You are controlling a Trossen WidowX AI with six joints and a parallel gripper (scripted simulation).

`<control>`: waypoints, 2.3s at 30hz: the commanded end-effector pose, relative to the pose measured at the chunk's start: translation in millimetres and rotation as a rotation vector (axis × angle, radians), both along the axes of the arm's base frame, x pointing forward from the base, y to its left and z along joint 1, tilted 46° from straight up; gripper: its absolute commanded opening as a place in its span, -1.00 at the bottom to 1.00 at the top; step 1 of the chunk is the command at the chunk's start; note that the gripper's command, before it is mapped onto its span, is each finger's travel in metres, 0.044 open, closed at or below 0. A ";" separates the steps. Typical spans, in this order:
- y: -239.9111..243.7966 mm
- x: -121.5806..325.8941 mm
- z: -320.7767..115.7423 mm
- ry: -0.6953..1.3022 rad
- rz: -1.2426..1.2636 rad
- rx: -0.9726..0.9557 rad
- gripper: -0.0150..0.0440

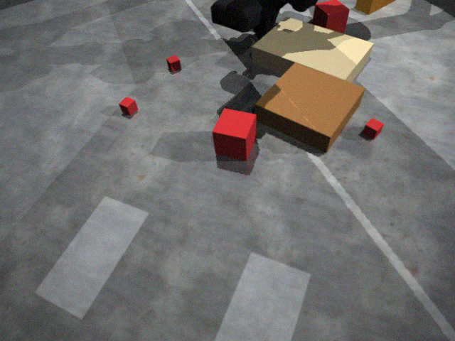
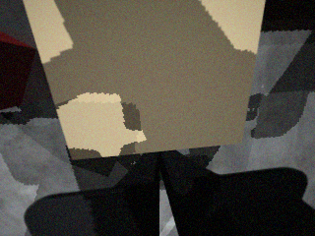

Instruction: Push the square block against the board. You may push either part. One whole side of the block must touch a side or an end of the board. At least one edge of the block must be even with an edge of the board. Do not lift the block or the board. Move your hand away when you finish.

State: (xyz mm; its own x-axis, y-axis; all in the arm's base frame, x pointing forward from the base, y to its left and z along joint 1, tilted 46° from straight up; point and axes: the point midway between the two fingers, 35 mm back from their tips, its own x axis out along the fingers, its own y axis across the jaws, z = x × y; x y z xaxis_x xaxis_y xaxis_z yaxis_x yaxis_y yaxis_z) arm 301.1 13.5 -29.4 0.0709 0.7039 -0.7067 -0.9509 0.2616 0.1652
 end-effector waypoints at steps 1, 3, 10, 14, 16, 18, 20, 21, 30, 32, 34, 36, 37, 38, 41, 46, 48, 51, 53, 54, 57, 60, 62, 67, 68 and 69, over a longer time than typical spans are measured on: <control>3.7 3.9 7.0 -0.008 -0.004 0.003 -0.49; 5.8 4.8 9.2 -0.008 -0.004 0.003 -0.49; 13.2 8.0 16.9 -0.008 -0.004 0.004 -0.49; 17.6 9.6 21.4 -0.008 -0.004 0.005 -0.49; 19.8 10.4 23.6 -0.008 -0.004 0.005 -0.49; 22.0 11.2 25.9 -0.008 -0.004 0.006 -0.49; 22.9 11.4 26.8 -0.008 -0.004 0.006 -0.49; 22.6 11.3 26.4 -0.008 -0.004 0.006 -0.49; 13.8 8.1 17.4 -0.008 -0.004 0.004 -0.49; 11.6 7.2 15.1 -0.008 -0.004 0.004 -0.49; 9.4 6.2 12.9 -0.008 -0.004 0.003 -0.49; 7.3 5.3 10.6 -0.008 -0.004 0.003 -0.49; 6.2 4.8 9.5 -0.008 -0.004 0.003 -0.49; 5.0 4.2 8.3 -0.008 -0.004 0.003 -0.49; 1.7 2.6 4.8 -0.007 -0.004 0.003 -0.49; -3.7 -0.4 -1.0 -0.007 -0.004 0.003 -0.49; -5.8 -1.6 -3.3 -0.007 -0.004 0.003 -0.49; -8.9 -3.5 -6.8 -0.007 -0.004 0.003 -0.49; -11.0 -4.9 -9.0 -0.007 -0.004 0.004 -0.49; -11.8 -5.4 -10.0 -0.007 -0.004 0.004 -0.49; -12.8 -2.7 -4.4 -0.013 -0.007 0.006 -0.49; -40.6 -5.2 22.5 -0.008 -0.005 0.002 -0.49; -48.8 -7.0 31.5 -0.007 -0.004 0.002 -0.49; -47.0 -6.1 27.9 -0.003 -0.022 0.008 -0.49; -45.8 -5.9 29.4 0.009 -0.034 0.008 -0.49; -43.8 -5.6 31.7 0.029 -0.054 0.010 -0.49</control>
State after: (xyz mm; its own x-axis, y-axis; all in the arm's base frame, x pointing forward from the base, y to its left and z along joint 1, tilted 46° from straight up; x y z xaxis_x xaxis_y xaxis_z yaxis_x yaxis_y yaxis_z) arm 295.5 -33.8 -0.6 0.0893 0.7066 -0.7019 -0.9430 0.2869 0.1687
